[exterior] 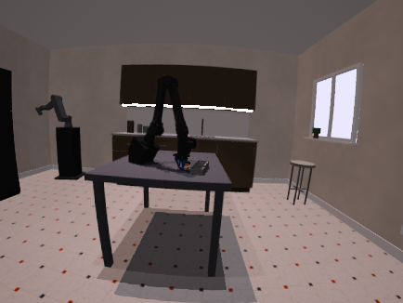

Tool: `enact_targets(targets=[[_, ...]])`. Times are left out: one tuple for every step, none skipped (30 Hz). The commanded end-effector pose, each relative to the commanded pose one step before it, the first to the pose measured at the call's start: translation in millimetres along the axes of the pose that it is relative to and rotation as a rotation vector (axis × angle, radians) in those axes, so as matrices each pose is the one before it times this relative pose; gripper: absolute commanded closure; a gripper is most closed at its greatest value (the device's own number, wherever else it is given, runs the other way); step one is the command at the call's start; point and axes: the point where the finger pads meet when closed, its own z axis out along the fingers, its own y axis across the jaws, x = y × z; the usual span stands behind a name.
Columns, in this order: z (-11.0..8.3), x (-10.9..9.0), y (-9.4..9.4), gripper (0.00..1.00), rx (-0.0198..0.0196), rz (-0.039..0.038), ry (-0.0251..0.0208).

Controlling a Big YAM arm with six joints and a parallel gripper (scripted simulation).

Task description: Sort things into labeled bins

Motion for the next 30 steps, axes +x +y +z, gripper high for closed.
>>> enact_targets(targets=[[-0.51,4.46,-21.63,0.70,0.04165,0.00136,0.00360],[1.41,0.28,0.58,0.70,-0.00040,0.00000,0.00068],[2.69,-0.31,8.57,0.70,-0.01314,-0.00023,-0.00046],[2.50,-0.42,7.82,0.70,-0.01172,-0.00048,-0.00062],[1.64,-0.33,2.54,0.70,-0.00311,-0.00057,-0.00046],[1.33,-0.34,0.60,0.70,-0.00004,-0.00036,-0.00050],[1.33,-0.19,0.50,0.70,-0.00006,-0.00026,-0.00029],[1.34,0.11,0.37,0.70,-0.00010,0.00026,0.00018],[0.87,0.43,-2.87,0.70,0.00491,0.00054,0.00068],[-0.66,0.51,-4.52,0.70,0.00723,0.00075,0.00069],[-8.33,0.98,-10.99,0.70,0.03581,0.00104,0.00248],[-0.31,0.15,-1.79,0.70,0.00255,0.00004,0.00022],[1.72,-0.02,0.77,0.70,-0.00598,0.00043,-0.00037],[1.68,-0.42,3.43,0.70,-0.00884,-0.00060,-0.00091],[0.00,0.00,0.00,0.70,0.00000,0.00000,0.00000],[0.00,0.00,0.00,0.70,0.00000,0.00000,0.00000],[0.24,-1.31,3.69,0.70,-0.00499,-0.00182,-0.00182],[-0.25,-0.21,1.89,0.70,-0.00130,-0.00008,-0.00019],[-0.25,-0.20,2.02,0.70,-0.00143,-0.00002,-0.00016],[-0.25,-0.20,1.98,0.70,-0.00138,-0.00002,-0.00017],[-0.52,-0.07,0.06,0.70,0.00173,0.00003,0.00004],[-0.49,-0.05,-0.24,0.70,0.00200,0.00003,0.00005],[-0.45,-0.03,-0.62,0.70,0.00227,0.00004,0.00007],[-0.37,0.06,-2.07,0.70,0.00361,0.00006,0.00015],[2.91,-2.20,1.83,0.89,-0.01914,0.00018,-0.00368],[-0.03,0.00,0.02,0.89,0.00000,0.00000,0.00000],[-0.03,0.00,0.02,0.89,0.00000,0.00000,0.00000],[-0.03,0.00,0.02,0.89,0.00000,0.00000,0.00000],[-0.03,0.00,0.02,0.89,0.00000,0.00000,0.00000],[-0.03,0.00,0.02,0.89,0.00000,0.00000,0.00000]])
